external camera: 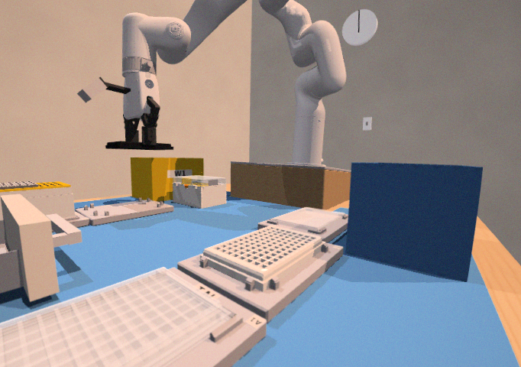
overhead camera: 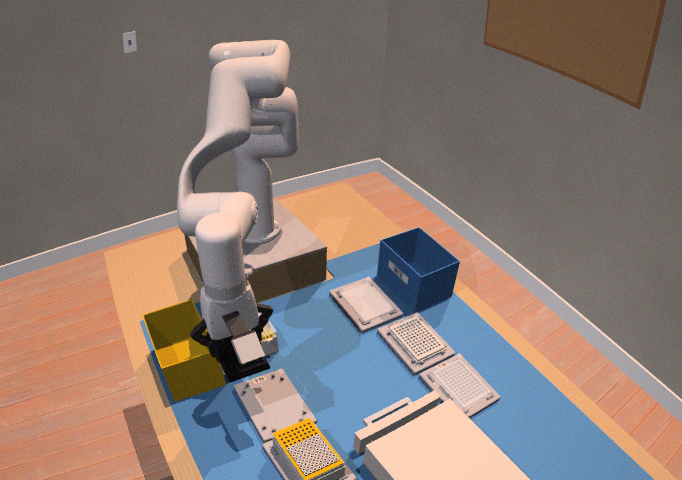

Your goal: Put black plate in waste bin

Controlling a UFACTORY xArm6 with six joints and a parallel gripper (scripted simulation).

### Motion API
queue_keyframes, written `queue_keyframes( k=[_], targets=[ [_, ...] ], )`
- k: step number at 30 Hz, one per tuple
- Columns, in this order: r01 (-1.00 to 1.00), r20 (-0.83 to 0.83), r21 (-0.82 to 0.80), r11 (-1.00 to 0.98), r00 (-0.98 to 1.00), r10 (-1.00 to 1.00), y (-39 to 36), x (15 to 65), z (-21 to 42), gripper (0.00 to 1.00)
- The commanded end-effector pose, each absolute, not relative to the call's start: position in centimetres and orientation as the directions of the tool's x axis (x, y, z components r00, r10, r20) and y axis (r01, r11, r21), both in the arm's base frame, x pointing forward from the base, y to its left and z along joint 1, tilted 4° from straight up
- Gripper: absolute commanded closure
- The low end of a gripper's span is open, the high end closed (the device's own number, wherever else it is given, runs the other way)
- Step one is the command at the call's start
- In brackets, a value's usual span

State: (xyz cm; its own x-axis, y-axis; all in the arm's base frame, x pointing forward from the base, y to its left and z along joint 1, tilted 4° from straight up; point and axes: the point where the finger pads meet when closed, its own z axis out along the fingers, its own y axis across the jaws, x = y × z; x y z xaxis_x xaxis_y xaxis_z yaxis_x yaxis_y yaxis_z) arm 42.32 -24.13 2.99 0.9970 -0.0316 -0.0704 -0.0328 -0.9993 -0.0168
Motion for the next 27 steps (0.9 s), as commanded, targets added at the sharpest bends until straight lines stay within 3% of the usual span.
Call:
queue_keyframes(
  k=[1,27],
  targets=[
    [-0.032,-0.066,-0.015,-0.999,0.997,-0.031,-24.6,41.9,3.2,1.00],
    [-0.032,-0.066,-0.014,-0.999,0.997,-0.031,-28.2,36.6,3.5,1.00]
  ],
)
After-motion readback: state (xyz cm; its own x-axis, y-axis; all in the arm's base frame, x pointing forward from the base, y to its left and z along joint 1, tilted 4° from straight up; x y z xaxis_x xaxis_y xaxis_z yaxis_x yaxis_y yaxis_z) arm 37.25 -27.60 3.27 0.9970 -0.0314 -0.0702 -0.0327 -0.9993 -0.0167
